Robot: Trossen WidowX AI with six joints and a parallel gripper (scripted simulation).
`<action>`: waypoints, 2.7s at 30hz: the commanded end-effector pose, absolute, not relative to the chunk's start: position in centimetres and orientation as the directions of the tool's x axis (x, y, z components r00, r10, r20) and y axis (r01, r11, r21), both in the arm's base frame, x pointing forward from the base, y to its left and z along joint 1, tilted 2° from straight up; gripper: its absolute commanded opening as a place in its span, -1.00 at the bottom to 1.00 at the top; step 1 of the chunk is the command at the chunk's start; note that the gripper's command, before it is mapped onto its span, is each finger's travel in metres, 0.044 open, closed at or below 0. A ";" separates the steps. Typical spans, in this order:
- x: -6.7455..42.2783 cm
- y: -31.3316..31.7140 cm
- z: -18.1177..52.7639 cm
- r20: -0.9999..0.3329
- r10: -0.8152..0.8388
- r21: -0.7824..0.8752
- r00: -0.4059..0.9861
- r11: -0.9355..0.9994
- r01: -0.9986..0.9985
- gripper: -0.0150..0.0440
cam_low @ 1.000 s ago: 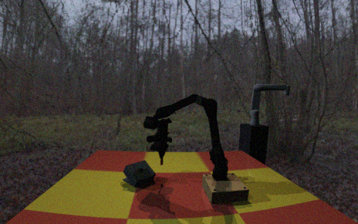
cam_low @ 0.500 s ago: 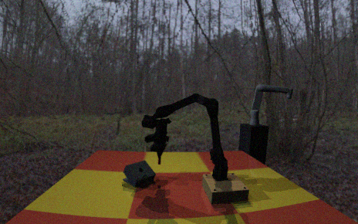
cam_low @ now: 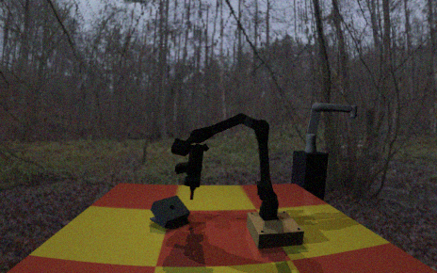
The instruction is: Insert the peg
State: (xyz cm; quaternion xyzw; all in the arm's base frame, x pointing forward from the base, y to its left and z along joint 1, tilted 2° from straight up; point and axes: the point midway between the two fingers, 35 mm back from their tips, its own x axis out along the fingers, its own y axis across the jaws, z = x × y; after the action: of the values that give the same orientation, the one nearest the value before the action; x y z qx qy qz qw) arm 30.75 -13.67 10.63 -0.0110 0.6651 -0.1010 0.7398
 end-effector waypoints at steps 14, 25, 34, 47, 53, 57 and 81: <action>31.8 -11.9 11.6 -0.962 -0.229 -0.233 0.151 0.972 -0.007 -0.49; 32.5 -10.8 12.2 -0.945 -0.265 -0.287 0.191 0.954 -0.093 -0.49; 33.0 -9.8 12.7 -0.929 -0.292 -0.331 0.227 0.930 -0.159 -0.49; 33.6 -8.3 13.5 -0.903 -0.324 -0.394 0.280 0.885 -0.246 -0.49; 33.9 -7.6 13.9 -0.890 -0.337 -0.423 0.306 0.861 -0.283 -0.49; 34.1 -7.7 13.6 -0.889 -0.339 -0.427 0.309 0.858 -0.287 -0.49; 36.2 -8.4 10.0 -0.867 -0.356 -0.470 0.349 0.817 -0.333 -0.49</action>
State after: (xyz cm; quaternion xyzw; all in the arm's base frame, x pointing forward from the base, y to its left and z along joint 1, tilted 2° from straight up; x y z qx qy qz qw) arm 36.14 -8.26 10.52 -0.2992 0.5680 -0.0080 0.7667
